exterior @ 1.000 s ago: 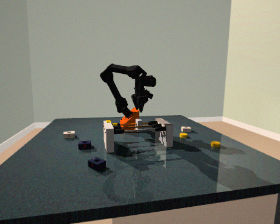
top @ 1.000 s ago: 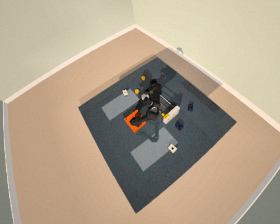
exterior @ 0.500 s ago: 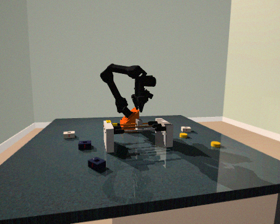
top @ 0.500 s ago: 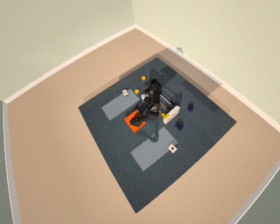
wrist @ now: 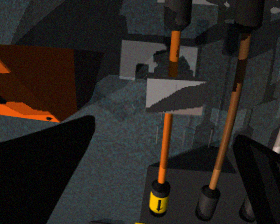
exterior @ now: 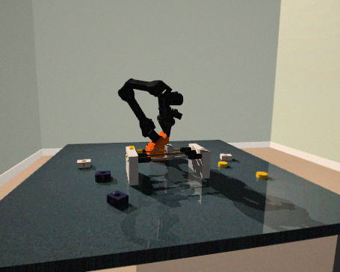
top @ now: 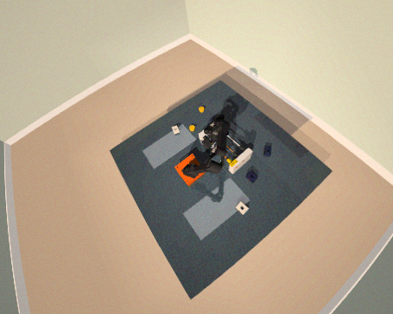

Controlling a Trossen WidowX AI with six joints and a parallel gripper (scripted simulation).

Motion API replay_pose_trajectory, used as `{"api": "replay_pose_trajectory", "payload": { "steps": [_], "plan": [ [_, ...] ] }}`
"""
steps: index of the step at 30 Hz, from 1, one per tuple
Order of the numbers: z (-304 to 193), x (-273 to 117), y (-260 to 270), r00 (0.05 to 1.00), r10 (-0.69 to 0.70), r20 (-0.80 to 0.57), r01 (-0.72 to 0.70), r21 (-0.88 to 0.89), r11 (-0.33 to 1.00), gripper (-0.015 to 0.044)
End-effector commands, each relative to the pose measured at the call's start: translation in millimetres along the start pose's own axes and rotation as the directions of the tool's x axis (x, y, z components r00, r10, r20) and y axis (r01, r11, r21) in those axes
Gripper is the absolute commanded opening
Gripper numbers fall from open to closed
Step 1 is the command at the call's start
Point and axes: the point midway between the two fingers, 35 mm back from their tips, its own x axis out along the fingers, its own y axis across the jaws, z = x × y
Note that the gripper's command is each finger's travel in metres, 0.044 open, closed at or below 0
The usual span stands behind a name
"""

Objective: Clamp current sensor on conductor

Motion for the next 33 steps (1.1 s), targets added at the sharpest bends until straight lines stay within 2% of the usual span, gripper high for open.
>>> {"api": "replay_pose_trajectory", "payload": {
  "steps": [1, 6, 12, 17, 22, 23, 24, 33],
  "plan": [
    [-29, 2, 8, 0.988, 0.018, 0.153, -0.036, 0.116, 0.993, 0.044],
    [-59, 2, 22, 0.929, -0.041, 0.368, -0.065, 0.27, 0.961, 0.044],
    [-87, -3, 40, 0.81, -0.221, 0.543, -0.053, 0.442, 0.895, 0.044],
    [-104, -8, 54, 0.687, -0.42, 0.594, -0.001, 0.578, 0.816, 0.044],
    [-116, -15, 64, 0.571, -0.593, 0.567, 0.073, 0.685, 0.725, 0.044],
    [-117, -15, 64, 0.566, -0.6, 0.565, 0.076, 0.689, 0.721, 0.044],
    [-115, -14, 60, 0.615, -0.539, 0.576, 0.044, 0.657, 0.753, 0.044],
    [-115, -14, 60, 0.615, -0.539, 0.576, 0.044, 0.657, 0.753, 0.044]
  ]
}}
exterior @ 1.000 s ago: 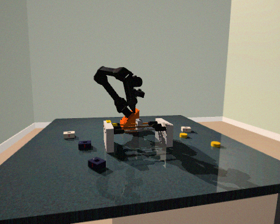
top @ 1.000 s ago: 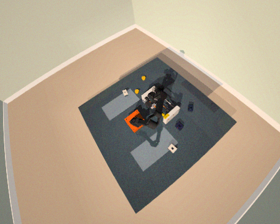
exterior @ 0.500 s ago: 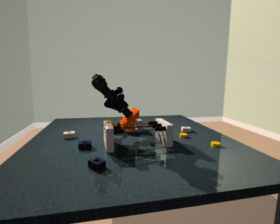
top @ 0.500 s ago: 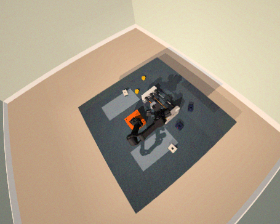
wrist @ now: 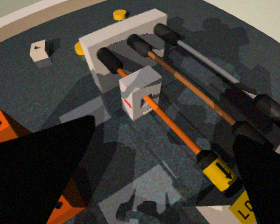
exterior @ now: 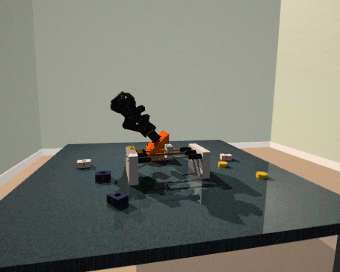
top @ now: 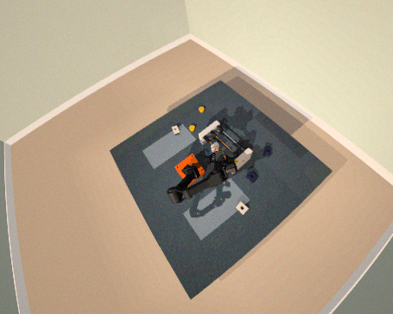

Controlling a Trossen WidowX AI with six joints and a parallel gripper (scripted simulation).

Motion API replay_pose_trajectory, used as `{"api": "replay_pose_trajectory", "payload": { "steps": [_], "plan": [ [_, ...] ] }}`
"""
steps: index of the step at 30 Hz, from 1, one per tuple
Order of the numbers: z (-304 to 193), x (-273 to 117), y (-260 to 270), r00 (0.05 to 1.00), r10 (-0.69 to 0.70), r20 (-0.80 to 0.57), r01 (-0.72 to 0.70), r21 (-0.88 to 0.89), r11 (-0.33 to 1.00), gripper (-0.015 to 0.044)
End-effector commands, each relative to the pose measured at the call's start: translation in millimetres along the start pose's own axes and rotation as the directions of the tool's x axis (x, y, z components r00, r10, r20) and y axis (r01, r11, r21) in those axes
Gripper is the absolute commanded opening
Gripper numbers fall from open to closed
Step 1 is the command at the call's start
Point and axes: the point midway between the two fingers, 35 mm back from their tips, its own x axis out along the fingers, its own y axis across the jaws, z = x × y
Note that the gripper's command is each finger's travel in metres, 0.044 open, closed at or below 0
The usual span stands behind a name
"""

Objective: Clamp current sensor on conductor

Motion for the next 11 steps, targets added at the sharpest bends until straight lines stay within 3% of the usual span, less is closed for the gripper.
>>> {"api": "replay_pose_trajectory", "payload": {
  "steps": [1, 6, 10, 11],
  "plan": [
    [-1, 0, 0, 1.0, -0.001, -0.007, 0.001, 0.006, 1.0, 0.044],
    [-1, 1, 0, 1.0, 0.005, -0.013, -0.005, 0.005, 1.0, 0.044],
    [4, 14, 0, 0.984, 0.12, -0.129, -0.123, -0.021, 0.992, 0.044],
    [1, 5, 0, 0.997, 0.05, -0.054, -0.051, -0.01, 0.999, 0.044]
  ]
}}
